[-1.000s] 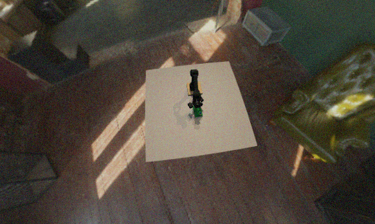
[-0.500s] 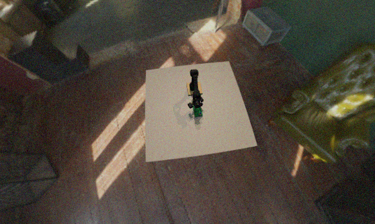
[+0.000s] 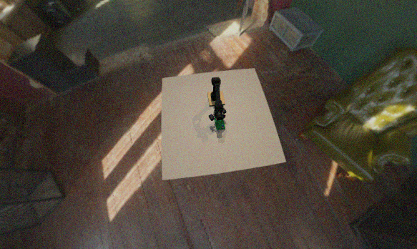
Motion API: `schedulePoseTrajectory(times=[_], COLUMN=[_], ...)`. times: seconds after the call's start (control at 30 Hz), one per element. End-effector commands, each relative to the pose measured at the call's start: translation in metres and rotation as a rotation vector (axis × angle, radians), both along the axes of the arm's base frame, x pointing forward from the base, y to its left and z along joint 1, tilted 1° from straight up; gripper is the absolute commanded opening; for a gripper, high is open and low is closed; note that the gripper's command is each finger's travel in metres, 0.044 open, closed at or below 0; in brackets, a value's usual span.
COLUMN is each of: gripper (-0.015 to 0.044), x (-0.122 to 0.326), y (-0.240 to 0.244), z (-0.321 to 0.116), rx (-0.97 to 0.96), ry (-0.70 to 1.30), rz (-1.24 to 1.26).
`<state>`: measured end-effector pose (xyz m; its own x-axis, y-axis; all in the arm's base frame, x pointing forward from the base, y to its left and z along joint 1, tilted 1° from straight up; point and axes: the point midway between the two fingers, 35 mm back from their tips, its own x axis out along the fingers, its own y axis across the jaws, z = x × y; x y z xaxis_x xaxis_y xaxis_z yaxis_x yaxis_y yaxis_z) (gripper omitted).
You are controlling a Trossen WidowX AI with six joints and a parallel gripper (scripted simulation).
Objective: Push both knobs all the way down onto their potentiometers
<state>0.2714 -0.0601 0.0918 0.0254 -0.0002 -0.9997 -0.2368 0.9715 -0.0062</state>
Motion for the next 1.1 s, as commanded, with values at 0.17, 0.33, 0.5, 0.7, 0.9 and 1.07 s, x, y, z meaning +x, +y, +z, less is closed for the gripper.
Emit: schedulePoseTrajectory(times=[0.17,0.33,0.5,0.7,0.9,1.07], gripper=[0.0000,0.0000,0.0000,0.0000,0.0000,0.0000], x=[-0.0006,-0.0006,-0.0006,-0.0006,-0.0006,-0.0006], y=[0.0008,0.0008,0.0008,0.0008,0.0008,0.0008], z=[-0.0010,-0.0005,-0.0005,-0.0033,-0.0036,-0.0039], rx=[0.005,0.005,0.005,0.005,0.005,0.005], ry=[0.002,0.002,0.002,0.002,0.002,0.002], rz=[0.003,0.003,0.003,0.003,0.003,0.003])
